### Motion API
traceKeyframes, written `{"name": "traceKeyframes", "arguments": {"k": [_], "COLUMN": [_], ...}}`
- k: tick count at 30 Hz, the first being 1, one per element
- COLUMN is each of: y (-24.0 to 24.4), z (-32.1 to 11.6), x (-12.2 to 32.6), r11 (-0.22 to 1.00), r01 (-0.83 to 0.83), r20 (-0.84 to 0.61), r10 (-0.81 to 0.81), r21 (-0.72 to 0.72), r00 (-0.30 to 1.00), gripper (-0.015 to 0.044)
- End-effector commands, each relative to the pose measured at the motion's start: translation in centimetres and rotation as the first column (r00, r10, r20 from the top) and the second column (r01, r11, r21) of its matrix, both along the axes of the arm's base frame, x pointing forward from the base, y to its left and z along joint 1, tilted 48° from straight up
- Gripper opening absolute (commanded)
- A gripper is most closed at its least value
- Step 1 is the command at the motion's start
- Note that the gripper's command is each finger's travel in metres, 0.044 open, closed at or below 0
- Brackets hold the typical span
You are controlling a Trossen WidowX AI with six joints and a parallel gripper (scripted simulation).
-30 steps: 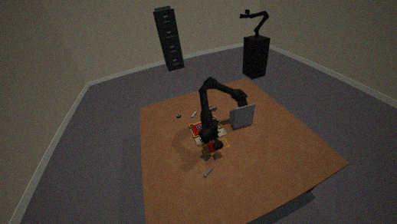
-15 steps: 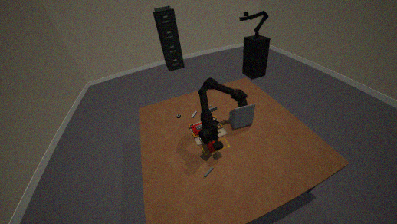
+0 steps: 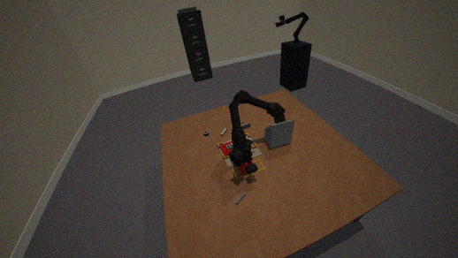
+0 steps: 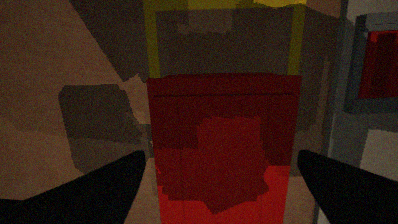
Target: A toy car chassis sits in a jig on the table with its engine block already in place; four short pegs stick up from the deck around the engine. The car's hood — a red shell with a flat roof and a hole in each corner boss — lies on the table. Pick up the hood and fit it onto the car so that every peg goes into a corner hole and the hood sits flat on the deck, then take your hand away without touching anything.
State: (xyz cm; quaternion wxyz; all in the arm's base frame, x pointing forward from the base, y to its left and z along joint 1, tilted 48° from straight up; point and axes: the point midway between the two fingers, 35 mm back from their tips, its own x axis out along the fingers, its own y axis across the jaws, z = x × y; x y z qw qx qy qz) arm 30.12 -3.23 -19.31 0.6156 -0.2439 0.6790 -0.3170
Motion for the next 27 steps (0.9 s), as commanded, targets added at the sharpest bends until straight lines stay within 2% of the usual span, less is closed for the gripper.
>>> {"name": "traceKeyframes", "arguments": {"k": [1, 6, 10, 19, 27], "y": [-0.18, -0.37, -0.22, -0.22, 0.55], "z": [-0.24, -0.40, -0.20, -0.20, 0.45], "x": [-0.13, -0.17, -0.04, -0.04, 0.06], "r11": [1.000, 1.000, 1.000, 1.000, 1.000], "r01": [-0.005, -0.005, 0.000, 0.000, -0.001], "r20": [-0.006, -0.006, 0.000, 0.000, -0.001], "r10": [0.005, 0.005, 0.000, 0.000, 0.001], "r21": [-0.003, -0.003, 0.000, 0.000, 0.001], "r00": [1.000, 1.000, 1.000, 1.000, 1.000], "gripper": [0.0440, 0.0440, 0.0335, 0.0275, 0.0065]}}
